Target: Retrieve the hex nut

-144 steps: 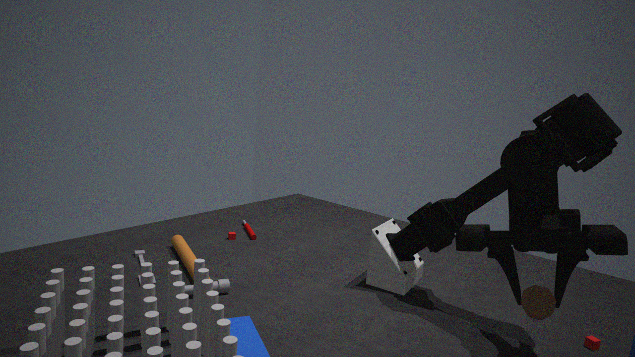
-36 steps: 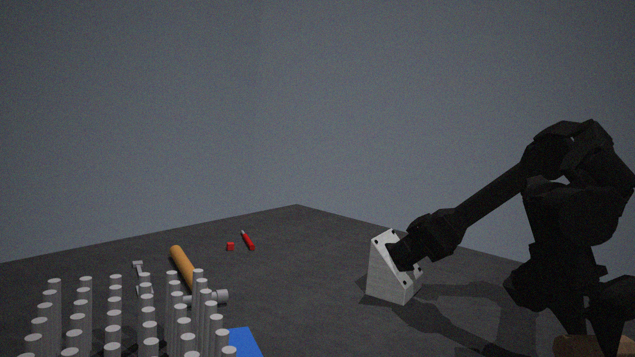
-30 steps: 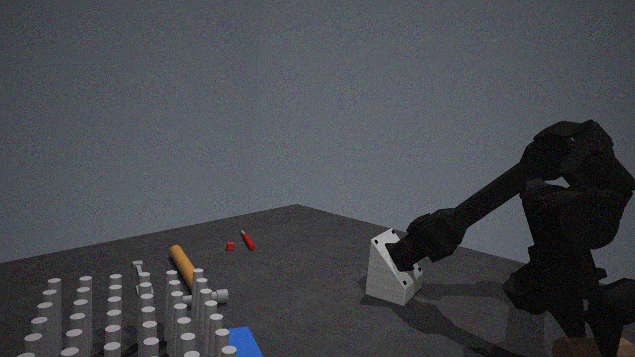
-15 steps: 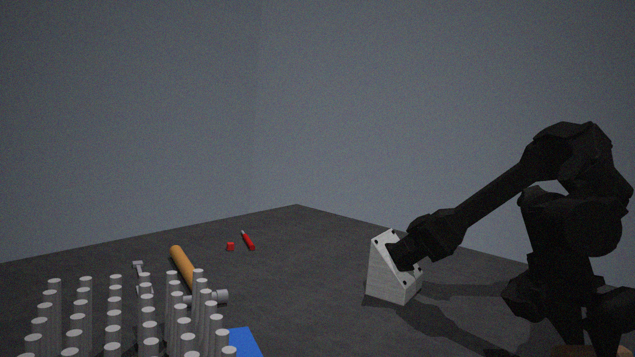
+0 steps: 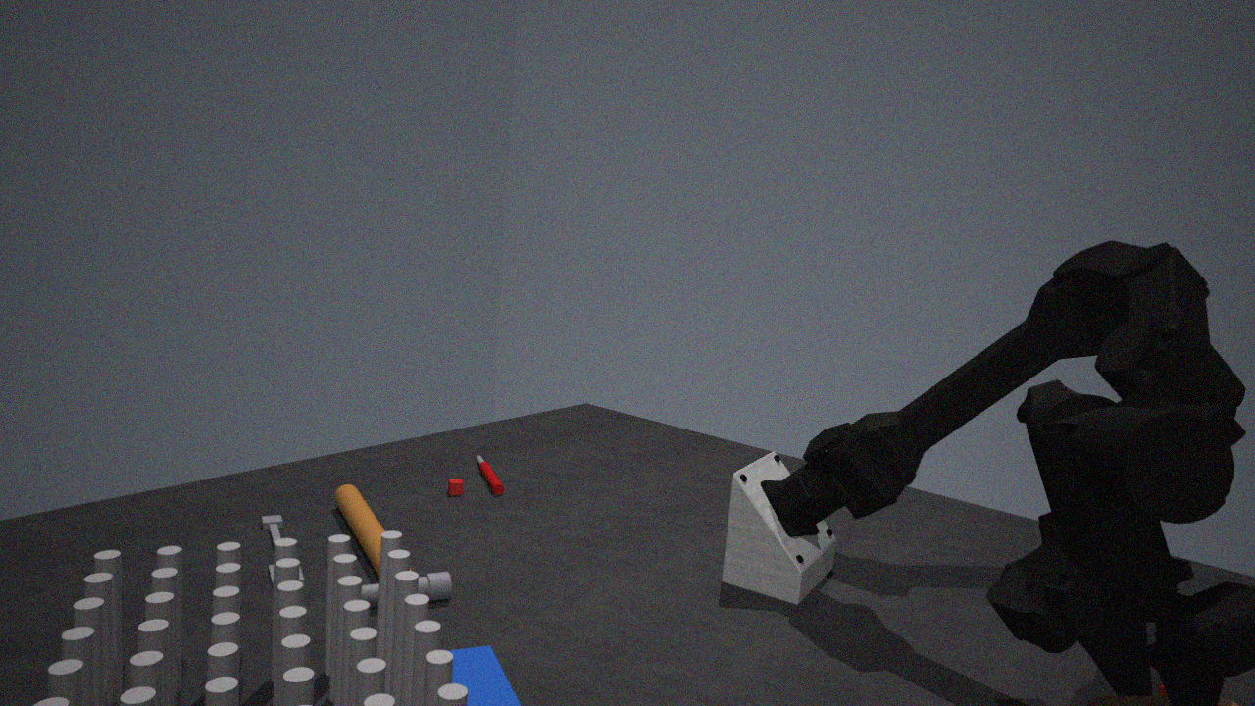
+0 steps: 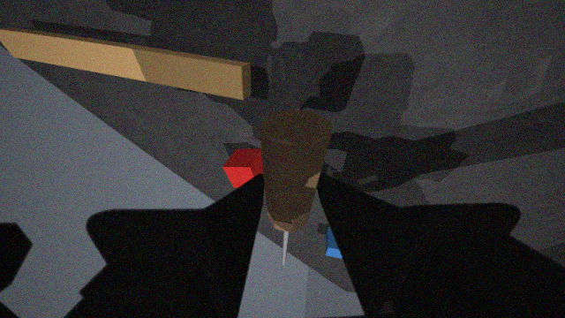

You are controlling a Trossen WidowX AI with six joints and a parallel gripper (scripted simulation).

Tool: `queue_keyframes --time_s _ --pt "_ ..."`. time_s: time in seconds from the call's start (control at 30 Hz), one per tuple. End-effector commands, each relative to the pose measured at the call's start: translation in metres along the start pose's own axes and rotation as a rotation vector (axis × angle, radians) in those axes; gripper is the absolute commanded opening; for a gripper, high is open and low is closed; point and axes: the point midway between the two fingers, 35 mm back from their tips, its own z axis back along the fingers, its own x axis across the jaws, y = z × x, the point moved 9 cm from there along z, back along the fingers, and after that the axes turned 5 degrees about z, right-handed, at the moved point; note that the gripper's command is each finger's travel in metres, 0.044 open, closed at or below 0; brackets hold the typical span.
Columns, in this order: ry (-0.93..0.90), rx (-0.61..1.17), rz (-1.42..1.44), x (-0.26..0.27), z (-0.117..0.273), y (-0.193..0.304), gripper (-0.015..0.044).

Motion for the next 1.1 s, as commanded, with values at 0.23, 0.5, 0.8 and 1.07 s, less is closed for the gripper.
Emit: queue_keyframes --time_s 0.23,0.5,0.8,1.07 --pt "-0.001 -0.003 -0.003 -0.002 -0.006 -0.002 0.0000" --pt "-0.002 -0.003 -0.002 -0.003 -0.010 -0.003 0.0000" --pt "-0.003 -0.003 -0.002 -0.004 -0.015 -0.004 0.0000" --pt "-0.004 -0.003 -0.002 -0.006 -0.019 -0.005 0.0000"
